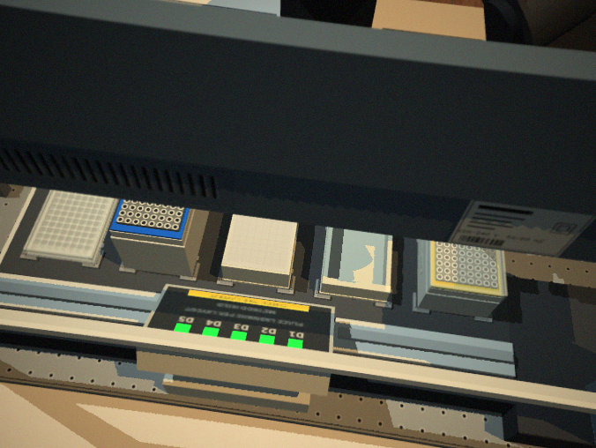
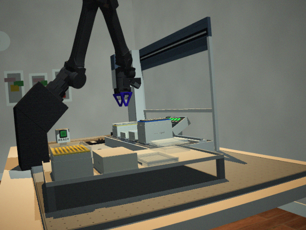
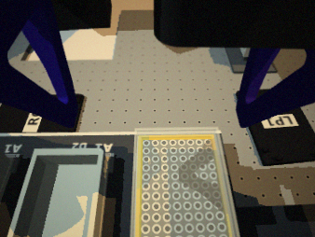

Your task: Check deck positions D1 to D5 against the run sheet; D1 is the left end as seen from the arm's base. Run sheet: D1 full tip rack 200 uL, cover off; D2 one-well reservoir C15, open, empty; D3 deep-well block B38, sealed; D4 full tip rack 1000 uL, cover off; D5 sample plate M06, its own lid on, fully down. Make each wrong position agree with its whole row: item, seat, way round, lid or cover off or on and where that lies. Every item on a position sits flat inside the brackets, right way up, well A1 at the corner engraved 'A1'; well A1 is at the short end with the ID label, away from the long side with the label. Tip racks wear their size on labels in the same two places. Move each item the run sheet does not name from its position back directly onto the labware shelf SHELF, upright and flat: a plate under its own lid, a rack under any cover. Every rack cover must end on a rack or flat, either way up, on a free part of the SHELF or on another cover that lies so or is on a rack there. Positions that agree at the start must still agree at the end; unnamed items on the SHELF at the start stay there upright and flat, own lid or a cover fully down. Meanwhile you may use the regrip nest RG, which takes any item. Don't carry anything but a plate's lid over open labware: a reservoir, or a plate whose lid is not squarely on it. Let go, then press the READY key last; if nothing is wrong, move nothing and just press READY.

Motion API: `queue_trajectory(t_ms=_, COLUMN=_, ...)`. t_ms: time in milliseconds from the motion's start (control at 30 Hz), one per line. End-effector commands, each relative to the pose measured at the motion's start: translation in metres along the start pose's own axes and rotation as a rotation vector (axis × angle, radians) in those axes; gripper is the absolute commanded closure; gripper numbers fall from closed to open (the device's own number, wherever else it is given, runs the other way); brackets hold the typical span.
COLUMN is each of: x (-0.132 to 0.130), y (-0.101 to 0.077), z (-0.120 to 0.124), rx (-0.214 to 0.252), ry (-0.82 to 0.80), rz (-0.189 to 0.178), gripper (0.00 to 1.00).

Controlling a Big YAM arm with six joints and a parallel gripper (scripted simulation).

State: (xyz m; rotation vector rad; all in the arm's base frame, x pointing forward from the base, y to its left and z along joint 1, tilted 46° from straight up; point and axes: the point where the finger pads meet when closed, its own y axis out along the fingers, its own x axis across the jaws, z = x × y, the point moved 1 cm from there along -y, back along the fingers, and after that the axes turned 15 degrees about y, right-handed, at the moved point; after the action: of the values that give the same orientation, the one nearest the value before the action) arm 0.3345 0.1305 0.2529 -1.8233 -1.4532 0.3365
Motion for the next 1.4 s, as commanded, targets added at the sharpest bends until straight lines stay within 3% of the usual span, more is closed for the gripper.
queue_trajectory(t_ms=0, x=-0.014, y=-0.006, z=-0.002, rx=-0.026, ry=0.003, rz=-0.02, gripper=0.0)
queue_trajectory(t_ms=1367, x=-0.192, y=-0.003, z=0.061, rx=-0.012, ry=-0.014, rz=0.003, gripper=0.0)
